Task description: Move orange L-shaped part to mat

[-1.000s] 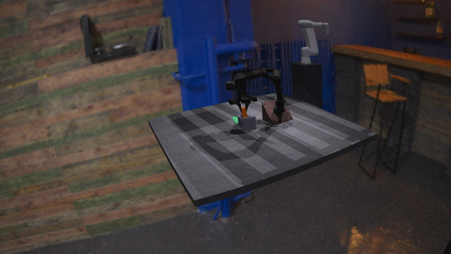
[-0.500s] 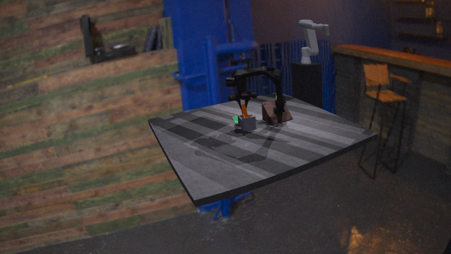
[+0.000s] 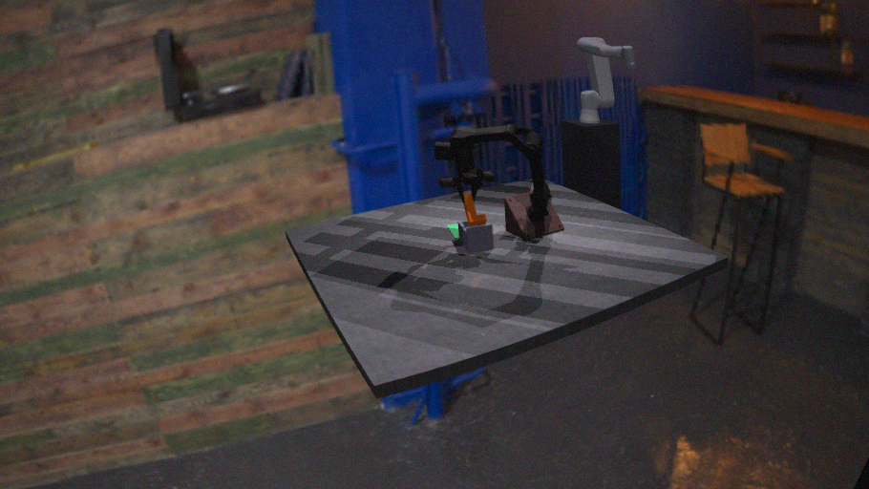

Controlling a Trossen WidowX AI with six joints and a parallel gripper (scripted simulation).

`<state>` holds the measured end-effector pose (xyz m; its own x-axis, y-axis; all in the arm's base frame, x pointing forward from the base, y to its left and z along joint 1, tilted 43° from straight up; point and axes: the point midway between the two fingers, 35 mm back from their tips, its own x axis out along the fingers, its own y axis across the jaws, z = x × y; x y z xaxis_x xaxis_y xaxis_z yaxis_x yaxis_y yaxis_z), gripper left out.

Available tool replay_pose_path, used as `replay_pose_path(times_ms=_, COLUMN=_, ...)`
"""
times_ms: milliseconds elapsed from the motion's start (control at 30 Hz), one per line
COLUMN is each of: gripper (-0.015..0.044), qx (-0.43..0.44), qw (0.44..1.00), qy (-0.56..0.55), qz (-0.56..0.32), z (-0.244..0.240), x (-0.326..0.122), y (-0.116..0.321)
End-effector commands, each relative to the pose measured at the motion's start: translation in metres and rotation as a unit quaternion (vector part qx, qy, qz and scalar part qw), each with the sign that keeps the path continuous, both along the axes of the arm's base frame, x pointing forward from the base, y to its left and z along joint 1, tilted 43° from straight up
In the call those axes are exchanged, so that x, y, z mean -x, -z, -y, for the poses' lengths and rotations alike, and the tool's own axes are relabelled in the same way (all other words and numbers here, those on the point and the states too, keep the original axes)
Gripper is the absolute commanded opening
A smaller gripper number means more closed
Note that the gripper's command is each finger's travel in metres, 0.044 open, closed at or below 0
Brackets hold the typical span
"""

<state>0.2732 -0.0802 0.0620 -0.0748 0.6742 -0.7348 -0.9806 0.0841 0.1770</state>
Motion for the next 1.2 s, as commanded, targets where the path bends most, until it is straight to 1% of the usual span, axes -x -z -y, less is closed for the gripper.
replay_pose_path(times_ms=0, gripper=0.0000, qx=0.002, qw=1.000, qy=-0.002, qz=0.002, z=0.002, x=0.000, y=-0.002)
replay_pose_path(times_ms=267, gripper=0.0000, qx=0.002, qw=1.000, qy=-0.002, qz=0.002, z=0.009, x=0.001, y=0.001)
replay_pose_path(times_ms=1167, gripper=0.0000, qx=0.006, qw=1.000, qy=-0.002, qz=0.002, z=0.112, x=0.040, y=0.092)
